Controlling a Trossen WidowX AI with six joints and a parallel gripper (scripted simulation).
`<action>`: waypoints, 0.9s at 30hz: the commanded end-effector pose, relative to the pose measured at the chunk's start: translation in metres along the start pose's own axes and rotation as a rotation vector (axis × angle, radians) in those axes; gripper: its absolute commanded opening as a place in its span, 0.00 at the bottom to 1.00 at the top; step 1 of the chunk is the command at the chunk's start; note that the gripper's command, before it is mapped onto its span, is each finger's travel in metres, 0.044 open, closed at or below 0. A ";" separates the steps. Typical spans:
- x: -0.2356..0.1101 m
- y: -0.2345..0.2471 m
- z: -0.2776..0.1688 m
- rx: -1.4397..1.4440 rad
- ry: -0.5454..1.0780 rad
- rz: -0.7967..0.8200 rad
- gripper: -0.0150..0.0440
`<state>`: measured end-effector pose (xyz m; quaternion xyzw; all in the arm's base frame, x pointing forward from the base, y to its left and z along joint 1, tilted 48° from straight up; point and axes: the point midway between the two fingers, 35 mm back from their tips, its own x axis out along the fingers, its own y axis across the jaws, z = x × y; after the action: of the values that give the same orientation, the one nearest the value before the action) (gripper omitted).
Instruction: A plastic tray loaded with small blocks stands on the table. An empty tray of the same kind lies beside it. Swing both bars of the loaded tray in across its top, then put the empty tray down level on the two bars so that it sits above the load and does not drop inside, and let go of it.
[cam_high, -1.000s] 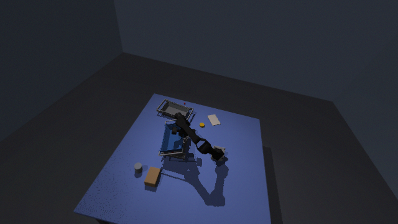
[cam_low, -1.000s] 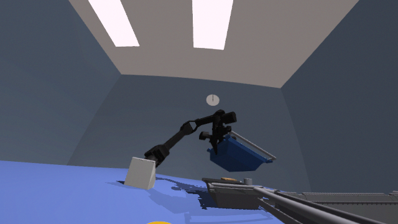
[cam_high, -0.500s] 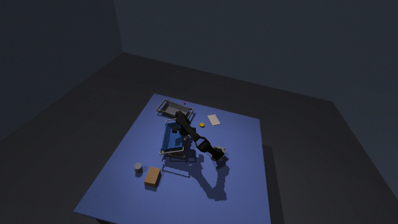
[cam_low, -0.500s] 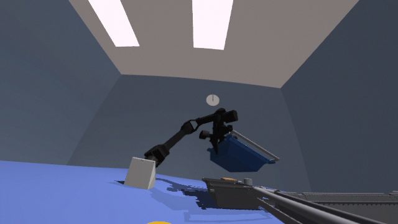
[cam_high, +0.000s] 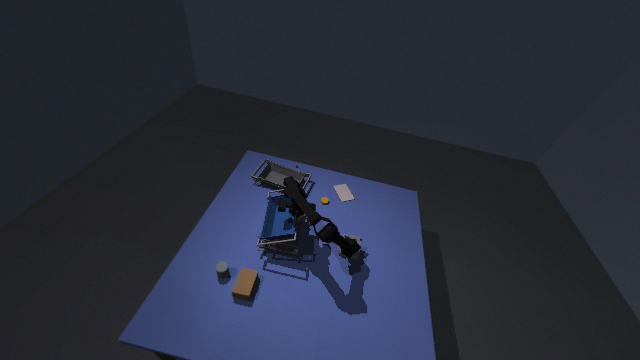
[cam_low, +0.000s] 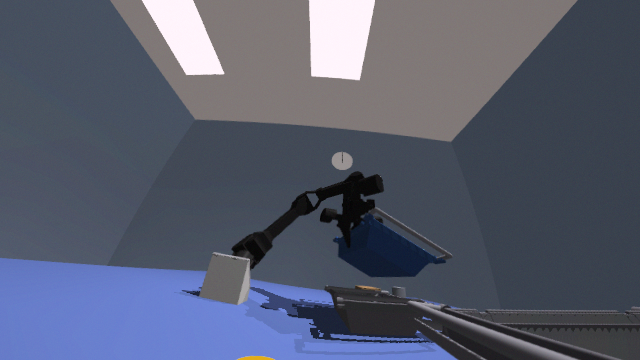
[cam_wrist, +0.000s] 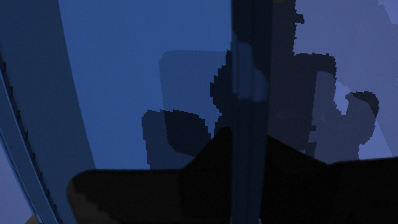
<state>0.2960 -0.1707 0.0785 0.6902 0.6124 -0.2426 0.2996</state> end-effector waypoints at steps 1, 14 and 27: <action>-0.009 0.001 0.002 -0.008 -0.015 0.030 0.25; 0.010 0.003 0.002 0.035 0.003 0.022 0.25; 0.033 0.003 0.001 0.090 0.024 0.010 0.25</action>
<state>0.3028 -0.1446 0.0544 0.6979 0.6128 -0.2591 0.2650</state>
